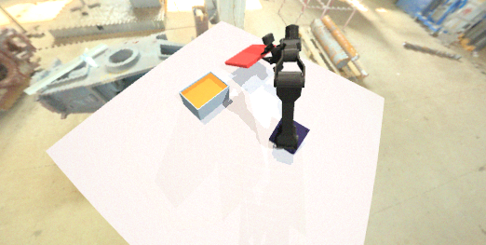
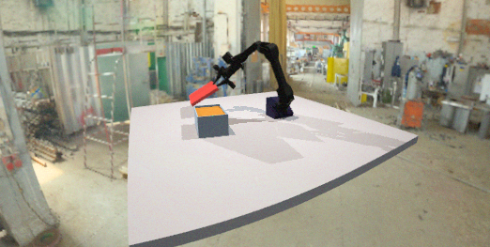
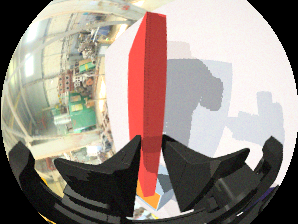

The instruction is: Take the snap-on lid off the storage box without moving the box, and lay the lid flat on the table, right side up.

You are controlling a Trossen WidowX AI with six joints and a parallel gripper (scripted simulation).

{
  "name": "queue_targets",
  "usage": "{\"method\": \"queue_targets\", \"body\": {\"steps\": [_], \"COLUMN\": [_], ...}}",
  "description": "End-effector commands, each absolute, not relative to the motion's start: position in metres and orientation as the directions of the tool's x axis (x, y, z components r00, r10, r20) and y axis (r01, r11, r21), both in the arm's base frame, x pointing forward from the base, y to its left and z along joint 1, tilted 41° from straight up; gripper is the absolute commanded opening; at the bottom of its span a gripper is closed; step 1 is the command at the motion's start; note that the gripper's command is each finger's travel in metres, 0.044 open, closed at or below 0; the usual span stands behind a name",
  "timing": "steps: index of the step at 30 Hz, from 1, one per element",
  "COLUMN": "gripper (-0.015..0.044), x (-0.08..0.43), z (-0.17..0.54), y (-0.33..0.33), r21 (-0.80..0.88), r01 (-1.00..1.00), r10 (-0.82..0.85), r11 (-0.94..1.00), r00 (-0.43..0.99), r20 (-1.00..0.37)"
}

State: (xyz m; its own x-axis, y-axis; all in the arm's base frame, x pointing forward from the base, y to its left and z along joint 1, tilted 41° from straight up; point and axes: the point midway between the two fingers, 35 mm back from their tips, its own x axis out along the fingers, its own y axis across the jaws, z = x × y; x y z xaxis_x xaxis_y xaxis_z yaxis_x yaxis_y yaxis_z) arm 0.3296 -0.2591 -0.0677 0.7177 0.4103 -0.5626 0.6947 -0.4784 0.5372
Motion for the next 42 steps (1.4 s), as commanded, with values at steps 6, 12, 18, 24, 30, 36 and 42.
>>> {"method": "queue_targets", "body": {"steps": [6, 12, 18, 24, 30, 36, 42], "gripper": [0.0, 0.0, 0.0, 0.0, 0.0, 0.0, 0.0], "x": [0.329, 0.329, 0.328, 0.328, 0.328, 0.327, 0.327], "z": [-0.074, -0.077, -0.081, -0.085, -0.089, -0.092, -0.096], "y": [-0.254, -0.251, -0.248, -0.244, -0.241, -0.238, -0.235], "r21": [0.536, 0.536, 0.536, 0.536, 0.536, 0.536, 0.536], "r01": [0.692, 0.692, 0.692, 0.692, 0.692, 0.692, 0.692], "r10": [0.412, 0.412, 0.412, 0.412, 0.412, 0.412, 0.412], "r11": [-0.483, -0.483, -0.483, -0.483, -0.483, -0.483, -0.483], "r00": [0.72, 0.72, 0.72, 0.72, 0.72, 0.72, 0.72], "r20": [-0.559, -0.559, -0.559, -0.558, -0.558, -0.558, -0.558]}}
